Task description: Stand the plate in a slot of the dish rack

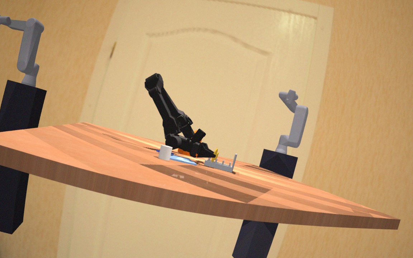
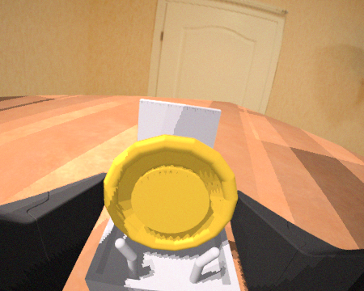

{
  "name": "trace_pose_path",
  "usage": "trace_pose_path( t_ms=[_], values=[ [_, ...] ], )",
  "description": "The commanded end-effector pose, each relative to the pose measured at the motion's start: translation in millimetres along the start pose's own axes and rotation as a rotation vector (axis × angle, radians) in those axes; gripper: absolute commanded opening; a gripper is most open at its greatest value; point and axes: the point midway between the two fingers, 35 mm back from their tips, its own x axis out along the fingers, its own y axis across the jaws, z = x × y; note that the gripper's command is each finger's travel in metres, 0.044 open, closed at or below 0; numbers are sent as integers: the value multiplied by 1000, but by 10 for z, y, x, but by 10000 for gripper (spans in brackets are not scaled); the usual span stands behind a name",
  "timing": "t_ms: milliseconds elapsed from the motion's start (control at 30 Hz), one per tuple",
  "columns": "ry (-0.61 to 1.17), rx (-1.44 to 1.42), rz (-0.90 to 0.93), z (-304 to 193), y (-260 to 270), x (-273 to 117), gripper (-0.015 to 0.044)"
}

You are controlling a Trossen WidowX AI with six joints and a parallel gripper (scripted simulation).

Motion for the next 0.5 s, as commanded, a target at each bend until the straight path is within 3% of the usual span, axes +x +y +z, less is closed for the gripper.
trace_pose_path(
  t_ms=[0,33,467],
  values=[
    [0,4,0,2,3,0,0],
    [0,4,0,2,3,0,0],
    [0,0,0,0,0,0,341]
  ],
)
